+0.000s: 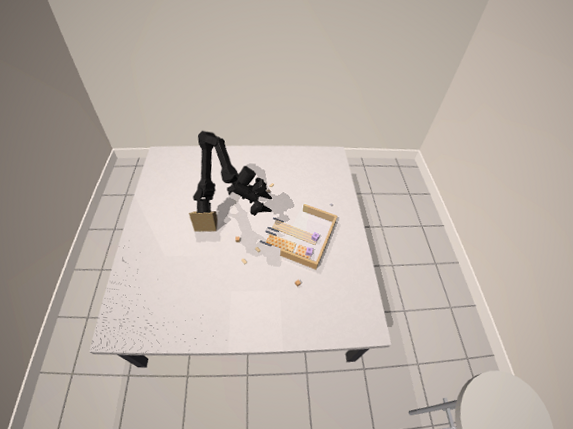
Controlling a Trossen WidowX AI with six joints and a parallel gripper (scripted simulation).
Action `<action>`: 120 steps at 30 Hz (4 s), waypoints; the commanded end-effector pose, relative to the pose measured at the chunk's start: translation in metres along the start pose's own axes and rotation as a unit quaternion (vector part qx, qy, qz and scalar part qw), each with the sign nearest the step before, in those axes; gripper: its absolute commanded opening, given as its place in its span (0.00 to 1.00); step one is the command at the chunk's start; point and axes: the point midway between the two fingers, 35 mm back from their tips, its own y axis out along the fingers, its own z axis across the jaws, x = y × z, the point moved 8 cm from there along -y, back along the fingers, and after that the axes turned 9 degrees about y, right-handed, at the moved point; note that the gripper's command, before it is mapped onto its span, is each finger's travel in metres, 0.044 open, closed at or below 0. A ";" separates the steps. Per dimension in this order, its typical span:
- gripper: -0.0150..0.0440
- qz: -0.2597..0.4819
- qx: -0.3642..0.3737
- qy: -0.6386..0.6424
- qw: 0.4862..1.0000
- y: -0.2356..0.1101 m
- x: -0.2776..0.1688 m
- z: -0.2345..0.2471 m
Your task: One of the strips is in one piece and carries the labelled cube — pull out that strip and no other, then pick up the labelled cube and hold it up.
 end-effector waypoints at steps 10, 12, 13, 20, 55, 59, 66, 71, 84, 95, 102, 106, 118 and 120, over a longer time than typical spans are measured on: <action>0.93 0.009 0.005 0.055 0.998 -0.002 -0.007 -0.007; 0.93 0.009 0.005 0.055 0.998 -0.002 -0.007 -0.007; 0.93 0.009 0.005 0.055 0.998 -0.002 -0.007 -0.007; 0.93 0.009 0.005 0.055 0.998 -0.002 -0.007 -0.007; 0.25 0.448 -0.126 0.212 0.859 0.155 0.007 0.026; 0.25 0.448 -0.126 0.212 0.859 0.158 0.003 0.026; 0.25 0.447 -0.126 0.212 0.860 0.165 -0.006 0.025; 0.25 0.447 -0.126 0.212 0.860 0.171 -0.013 0.025; 0.25 0.448 -0.126 0.212 0.859 0.183 -0.030 0.026; 0.25 0.448 -0.125 0.213 0.859 0.193 -0.045 0.026; 0.25 0.448 -0.125 0.213 0.859 0.196 -0.050 0.027; 0.25 0.448 -0.125 0.213 0.859 0.196 -0.050 0.027; 0.25 0.448 -0.125 0.213 0.859 0.197 -0.050 0.027; 0.25 0.448 -0.125 0.213 0.859 0.197 -0.050 0.027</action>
